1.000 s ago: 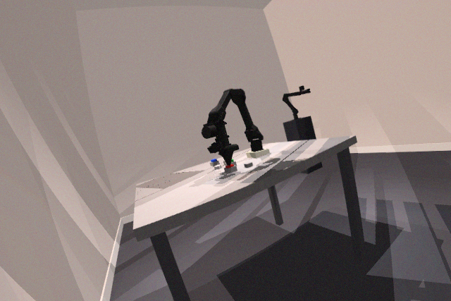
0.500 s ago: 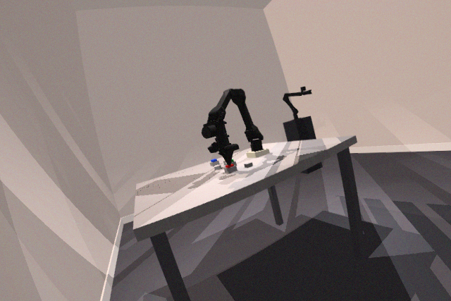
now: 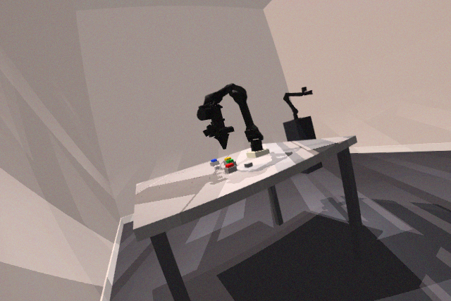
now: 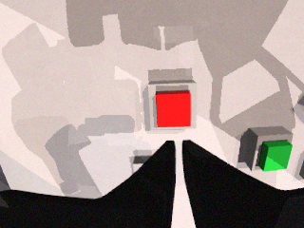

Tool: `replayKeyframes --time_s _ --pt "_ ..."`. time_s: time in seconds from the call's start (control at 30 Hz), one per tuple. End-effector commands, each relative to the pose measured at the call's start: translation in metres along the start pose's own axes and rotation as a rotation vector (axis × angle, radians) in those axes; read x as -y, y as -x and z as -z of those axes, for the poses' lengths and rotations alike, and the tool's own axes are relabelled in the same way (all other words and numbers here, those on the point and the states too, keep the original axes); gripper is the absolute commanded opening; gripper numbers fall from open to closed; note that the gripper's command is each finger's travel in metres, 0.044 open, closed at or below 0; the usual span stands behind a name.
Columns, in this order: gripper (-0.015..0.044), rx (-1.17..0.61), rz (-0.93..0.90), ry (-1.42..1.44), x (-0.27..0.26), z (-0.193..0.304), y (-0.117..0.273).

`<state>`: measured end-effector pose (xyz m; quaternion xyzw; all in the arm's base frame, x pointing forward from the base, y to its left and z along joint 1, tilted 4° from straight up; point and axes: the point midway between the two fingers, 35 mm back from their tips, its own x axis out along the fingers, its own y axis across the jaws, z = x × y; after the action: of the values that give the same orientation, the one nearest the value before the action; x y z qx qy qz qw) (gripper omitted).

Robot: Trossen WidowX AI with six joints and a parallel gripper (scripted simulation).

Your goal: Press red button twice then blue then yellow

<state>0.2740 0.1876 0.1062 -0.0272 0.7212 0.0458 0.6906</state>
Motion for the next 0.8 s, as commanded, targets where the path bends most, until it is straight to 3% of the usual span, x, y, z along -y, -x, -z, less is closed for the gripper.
replayKeyframes --time_s 0.0,0.1,0.37,0.77 --pt "0.002 -0.011 0.003 0.003 0.001 0.002 0.01" --pt "0.002 -0.003 0.004 0.0 0.024 -0.008 0.011" --pt "0.002 0.028 0.028 -0.016 0.152 -0.029 0.015" --pt "0.002 -0.008 0.033 -0.002 0.32 0.03 0.016"
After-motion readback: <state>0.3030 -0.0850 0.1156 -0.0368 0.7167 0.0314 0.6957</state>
